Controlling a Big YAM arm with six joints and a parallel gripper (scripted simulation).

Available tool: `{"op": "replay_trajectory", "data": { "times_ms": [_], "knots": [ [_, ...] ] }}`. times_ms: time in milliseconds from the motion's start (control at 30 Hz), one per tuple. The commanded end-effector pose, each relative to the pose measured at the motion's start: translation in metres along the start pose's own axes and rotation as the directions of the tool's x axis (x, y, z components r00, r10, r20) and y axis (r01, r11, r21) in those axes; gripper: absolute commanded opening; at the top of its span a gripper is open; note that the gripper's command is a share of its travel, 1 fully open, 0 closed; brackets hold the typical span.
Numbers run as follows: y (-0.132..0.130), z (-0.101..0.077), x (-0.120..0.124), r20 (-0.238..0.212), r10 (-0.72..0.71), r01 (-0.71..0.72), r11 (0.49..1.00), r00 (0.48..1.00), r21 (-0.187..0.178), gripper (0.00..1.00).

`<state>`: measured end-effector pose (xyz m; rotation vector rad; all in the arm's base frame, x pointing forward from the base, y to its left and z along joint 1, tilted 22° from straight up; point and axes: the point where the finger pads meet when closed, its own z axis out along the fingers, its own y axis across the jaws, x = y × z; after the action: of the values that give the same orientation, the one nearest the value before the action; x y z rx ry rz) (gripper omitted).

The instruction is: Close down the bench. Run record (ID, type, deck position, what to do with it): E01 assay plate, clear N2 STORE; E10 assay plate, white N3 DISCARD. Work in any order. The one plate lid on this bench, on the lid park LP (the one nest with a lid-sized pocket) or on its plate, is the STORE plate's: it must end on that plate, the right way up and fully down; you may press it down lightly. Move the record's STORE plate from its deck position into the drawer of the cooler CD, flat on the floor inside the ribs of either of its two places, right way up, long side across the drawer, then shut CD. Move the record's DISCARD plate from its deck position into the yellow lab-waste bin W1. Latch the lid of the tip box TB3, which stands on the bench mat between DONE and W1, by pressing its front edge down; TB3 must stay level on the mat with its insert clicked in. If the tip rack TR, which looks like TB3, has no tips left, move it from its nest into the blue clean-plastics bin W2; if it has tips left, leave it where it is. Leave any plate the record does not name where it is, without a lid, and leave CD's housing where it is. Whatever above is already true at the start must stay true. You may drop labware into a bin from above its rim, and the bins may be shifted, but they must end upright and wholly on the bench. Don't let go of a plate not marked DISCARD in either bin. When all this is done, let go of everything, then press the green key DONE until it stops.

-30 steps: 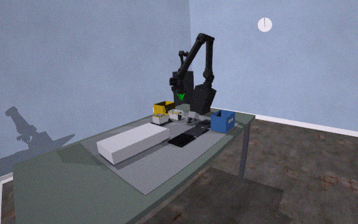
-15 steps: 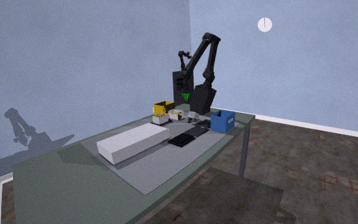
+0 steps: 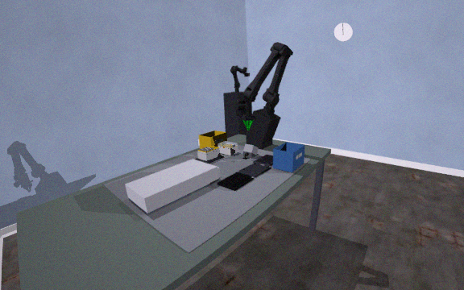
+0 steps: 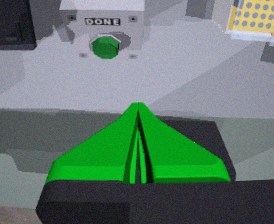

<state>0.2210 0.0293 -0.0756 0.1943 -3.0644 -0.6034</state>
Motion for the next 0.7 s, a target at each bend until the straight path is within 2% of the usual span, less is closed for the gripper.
{"op": "replay_trajectory", "data": {
  "times_ms": [0,233,267,300,333,567,667],
  "knots": [
    [0.009,-0.005,-0.005,0.018,0.029,-0.029,1.0,0.999,0.001,0.0],
    [0.035,-0.007,-0.001,0.014,0.03,-0.03,1.0,0.999,-0.001,0.0],
    [0.034,-0.011,-0.014,0.041,0.019,-0.019,1.0,0.999,0.004,0.0],
    [0.034,-0.013,-0.019,0.05,0.015,-0.015,1.0,0.999,0.006,0.0],
    [0.03,-0.009,-0.011,0.032,0.026,-0.026,1.0,0.999,0.004,0.0],
    [0.03,-0.009,-0.011,0.032,0.026,-0.026,1.0,0.999,0.004,0.0],
    [0.033,0.006,0.0,0.009,0.032,-0.032,0.999,0.999,-0.001,0.0]
  ]
}}
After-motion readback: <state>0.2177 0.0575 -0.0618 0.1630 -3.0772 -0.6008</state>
